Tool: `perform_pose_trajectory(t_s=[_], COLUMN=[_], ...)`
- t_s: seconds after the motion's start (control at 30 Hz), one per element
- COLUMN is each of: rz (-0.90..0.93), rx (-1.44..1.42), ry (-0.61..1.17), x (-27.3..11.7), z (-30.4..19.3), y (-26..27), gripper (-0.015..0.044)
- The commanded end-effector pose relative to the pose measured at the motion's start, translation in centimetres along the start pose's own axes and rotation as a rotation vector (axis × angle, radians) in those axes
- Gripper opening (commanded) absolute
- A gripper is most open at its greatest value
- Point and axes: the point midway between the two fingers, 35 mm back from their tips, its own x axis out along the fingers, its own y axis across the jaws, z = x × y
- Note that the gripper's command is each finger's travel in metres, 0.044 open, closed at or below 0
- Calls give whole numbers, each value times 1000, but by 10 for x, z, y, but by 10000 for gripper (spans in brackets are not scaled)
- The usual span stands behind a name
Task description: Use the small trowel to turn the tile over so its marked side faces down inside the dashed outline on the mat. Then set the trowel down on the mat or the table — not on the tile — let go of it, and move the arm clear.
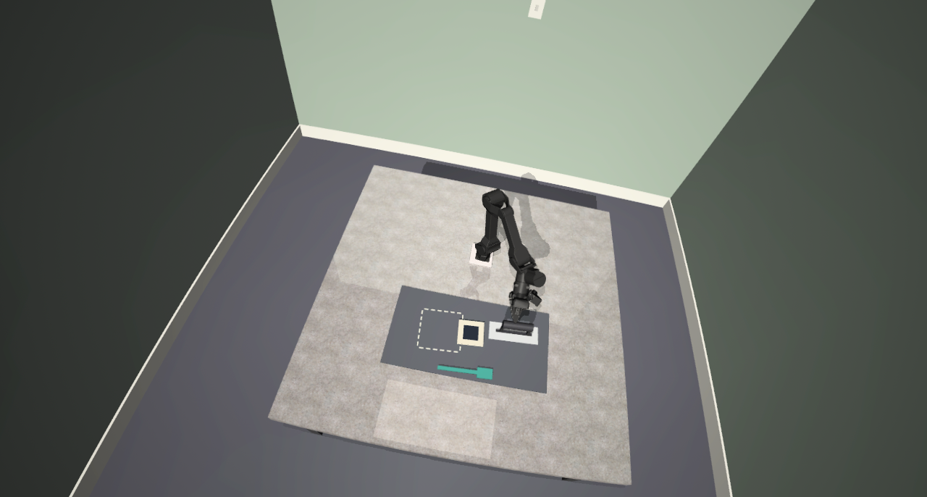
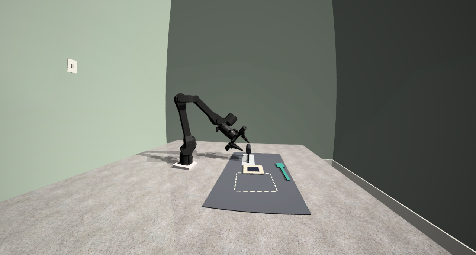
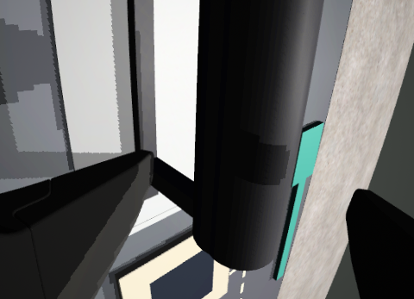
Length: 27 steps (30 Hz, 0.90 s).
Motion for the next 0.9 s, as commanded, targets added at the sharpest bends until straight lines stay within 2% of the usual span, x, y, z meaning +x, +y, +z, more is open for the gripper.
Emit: perform_pose_trajectory(t_s=[0.0,0.87], rz=[3,15], rx=[-9,-71], ry=[-4,-38], x=[7,50], z=[0,-1], y=[0,2], gripper=[300,300])
